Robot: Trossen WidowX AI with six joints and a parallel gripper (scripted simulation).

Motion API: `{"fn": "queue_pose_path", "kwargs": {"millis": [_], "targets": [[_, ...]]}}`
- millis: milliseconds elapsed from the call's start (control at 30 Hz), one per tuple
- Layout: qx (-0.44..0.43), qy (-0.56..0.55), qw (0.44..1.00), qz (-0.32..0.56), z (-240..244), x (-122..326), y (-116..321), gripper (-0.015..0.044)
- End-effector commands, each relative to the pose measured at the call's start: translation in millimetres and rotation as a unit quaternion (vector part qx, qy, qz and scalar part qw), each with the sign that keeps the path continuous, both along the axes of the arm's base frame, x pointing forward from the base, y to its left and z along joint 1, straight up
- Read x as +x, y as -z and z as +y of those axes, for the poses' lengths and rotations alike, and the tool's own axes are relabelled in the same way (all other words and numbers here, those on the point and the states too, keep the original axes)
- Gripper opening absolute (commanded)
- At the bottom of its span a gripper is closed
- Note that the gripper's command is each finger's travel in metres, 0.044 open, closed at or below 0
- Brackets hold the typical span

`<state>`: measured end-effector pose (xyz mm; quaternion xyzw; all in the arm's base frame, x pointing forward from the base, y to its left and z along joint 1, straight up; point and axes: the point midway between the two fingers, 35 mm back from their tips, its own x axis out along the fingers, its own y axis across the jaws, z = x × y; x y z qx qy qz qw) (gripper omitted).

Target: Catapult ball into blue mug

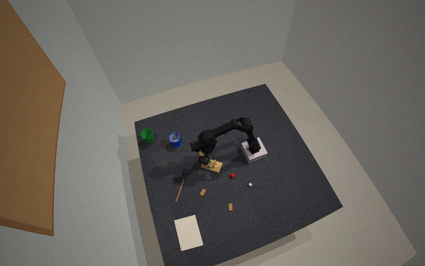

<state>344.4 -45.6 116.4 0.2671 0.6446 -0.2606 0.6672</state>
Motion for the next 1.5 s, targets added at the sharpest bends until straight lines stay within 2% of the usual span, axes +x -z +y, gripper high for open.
{"fn": "queue_pose_path", "kwargs": {"millis": [0,267,1467], "targets": [[-0.002,-0.002,1.0,0.002,-1,0,0,0.0204],[-0.002,-0.002,1.0,0.002,-1,0,0,0.0],[-0.003,-0.002,1.0,0.001,-18,21,36,0.0]]}}
